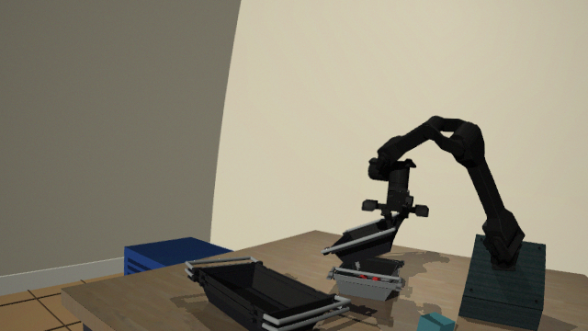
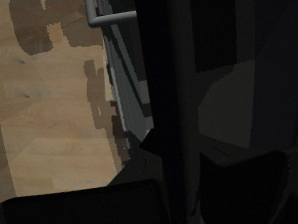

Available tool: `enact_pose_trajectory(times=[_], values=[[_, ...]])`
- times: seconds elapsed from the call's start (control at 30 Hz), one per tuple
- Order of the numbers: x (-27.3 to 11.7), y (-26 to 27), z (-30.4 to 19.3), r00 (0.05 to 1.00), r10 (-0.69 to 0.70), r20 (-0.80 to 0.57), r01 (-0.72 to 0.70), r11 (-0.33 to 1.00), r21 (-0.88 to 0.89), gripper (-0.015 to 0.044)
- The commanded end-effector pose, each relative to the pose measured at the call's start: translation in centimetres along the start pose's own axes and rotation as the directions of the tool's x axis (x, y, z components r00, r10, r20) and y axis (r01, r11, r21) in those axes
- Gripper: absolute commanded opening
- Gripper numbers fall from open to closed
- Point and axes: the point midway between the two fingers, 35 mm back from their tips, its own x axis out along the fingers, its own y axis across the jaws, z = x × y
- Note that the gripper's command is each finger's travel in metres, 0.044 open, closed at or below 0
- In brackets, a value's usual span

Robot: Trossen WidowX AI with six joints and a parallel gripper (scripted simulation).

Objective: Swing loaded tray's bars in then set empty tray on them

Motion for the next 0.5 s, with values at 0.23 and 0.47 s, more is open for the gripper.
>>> enact_pose_trajectory(times=[0.23, 0.47], values=[[1.4, -0.1, -0.1, 1.0, -0.022, 0.002, 0.022, 1.0, 0.007, 0.0], [1.9, 0.2, 0.0, 1.0, -0.022, 0.003, 0.022, 1.0, 0.007, 0.0]])
